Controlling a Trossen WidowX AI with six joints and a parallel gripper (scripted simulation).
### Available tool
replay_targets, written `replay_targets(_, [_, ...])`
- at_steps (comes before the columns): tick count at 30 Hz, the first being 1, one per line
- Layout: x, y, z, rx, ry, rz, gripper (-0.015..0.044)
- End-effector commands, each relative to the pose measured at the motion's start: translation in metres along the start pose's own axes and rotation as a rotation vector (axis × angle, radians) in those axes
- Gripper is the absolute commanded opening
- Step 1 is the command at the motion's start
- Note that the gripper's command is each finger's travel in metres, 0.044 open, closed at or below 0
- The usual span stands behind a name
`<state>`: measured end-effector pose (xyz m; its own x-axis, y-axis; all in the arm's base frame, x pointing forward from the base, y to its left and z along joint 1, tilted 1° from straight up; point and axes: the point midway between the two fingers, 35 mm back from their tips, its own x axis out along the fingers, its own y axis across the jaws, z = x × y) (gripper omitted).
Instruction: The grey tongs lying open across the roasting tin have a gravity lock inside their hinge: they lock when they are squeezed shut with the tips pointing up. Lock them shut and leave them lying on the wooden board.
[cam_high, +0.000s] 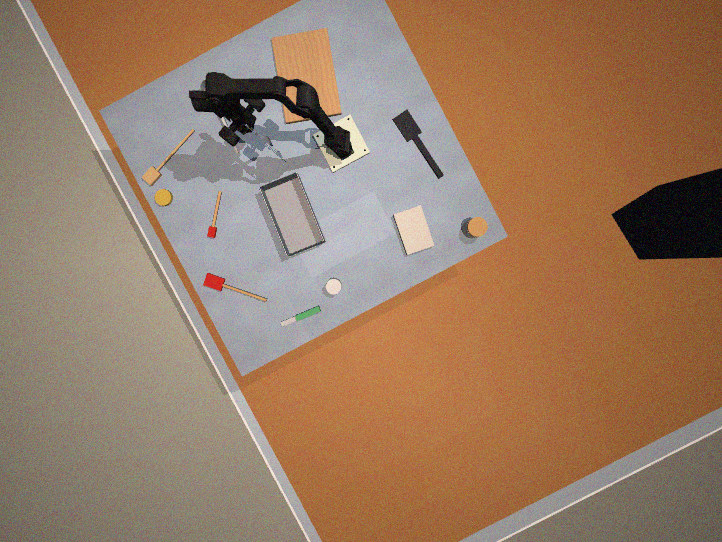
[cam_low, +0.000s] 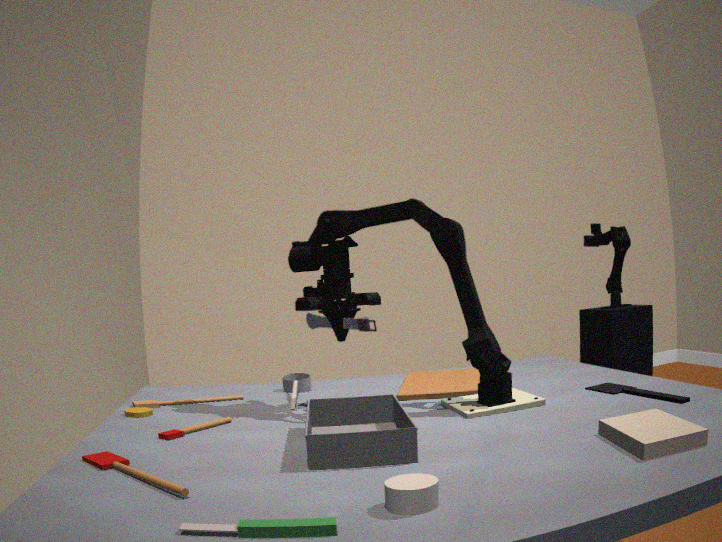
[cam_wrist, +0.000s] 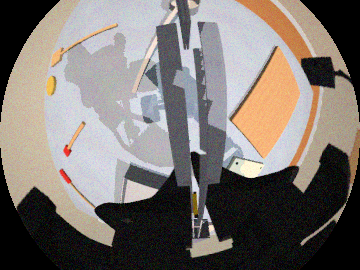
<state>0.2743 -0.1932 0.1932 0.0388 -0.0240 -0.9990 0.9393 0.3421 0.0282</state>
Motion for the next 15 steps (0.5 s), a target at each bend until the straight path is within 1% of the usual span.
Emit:
replay_targets(1, [-0.002, -0.015, 0.013, 0.055, -0.003, 0.005, -0.0150])
replay_targets(7, [-0.002, -0.023, 0.018, 0.081, -0.003, 0.004, -0.0150])
replay_targets(15, [-0.002, -0.062, 0.039, 0.201, -0.010, 0.001, -0.0150])
